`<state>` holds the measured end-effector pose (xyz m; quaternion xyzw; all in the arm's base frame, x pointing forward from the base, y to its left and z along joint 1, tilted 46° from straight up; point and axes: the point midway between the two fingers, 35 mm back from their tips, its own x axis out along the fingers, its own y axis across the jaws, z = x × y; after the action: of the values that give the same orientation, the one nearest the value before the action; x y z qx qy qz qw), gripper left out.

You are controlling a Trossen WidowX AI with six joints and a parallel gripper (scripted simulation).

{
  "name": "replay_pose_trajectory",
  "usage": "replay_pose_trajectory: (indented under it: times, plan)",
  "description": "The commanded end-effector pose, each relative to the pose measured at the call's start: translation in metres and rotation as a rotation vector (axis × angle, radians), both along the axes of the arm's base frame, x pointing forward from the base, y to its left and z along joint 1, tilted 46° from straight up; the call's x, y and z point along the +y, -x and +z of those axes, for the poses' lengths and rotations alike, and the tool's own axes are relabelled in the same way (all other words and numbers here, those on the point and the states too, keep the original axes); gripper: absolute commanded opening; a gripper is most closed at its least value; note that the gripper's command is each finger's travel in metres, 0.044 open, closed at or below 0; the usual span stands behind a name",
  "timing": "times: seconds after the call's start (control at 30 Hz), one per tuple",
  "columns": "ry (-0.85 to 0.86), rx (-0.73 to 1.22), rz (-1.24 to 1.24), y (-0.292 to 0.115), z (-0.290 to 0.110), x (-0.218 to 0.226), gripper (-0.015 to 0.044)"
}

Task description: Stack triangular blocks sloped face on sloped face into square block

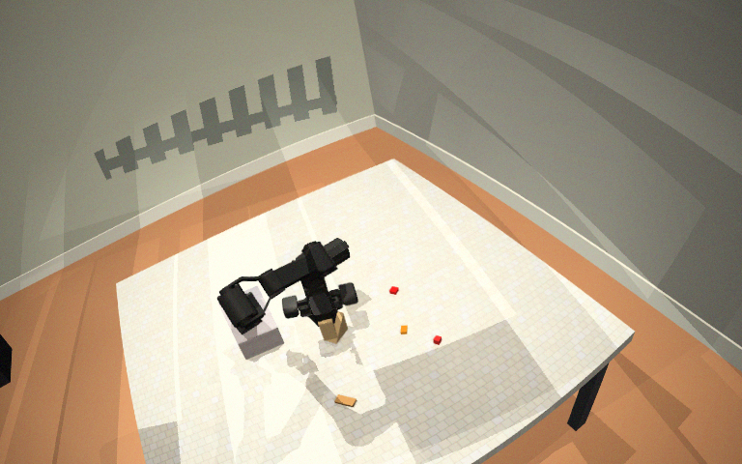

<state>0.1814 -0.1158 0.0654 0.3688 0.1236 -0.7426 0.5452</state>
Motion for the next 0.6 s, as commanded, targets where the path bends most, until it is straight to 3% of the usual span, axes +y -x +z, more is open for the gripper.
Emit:
replay_pose_trajectory:
  times: [0.0,0.57]
  plan:
    - [0.007,-0.073,-0.067,-0.0003,-0.0007,0.0,0.0]
    - [0.067,-0.479,-0.459,-0.0009,-0.0021,-0.0017,0.0]
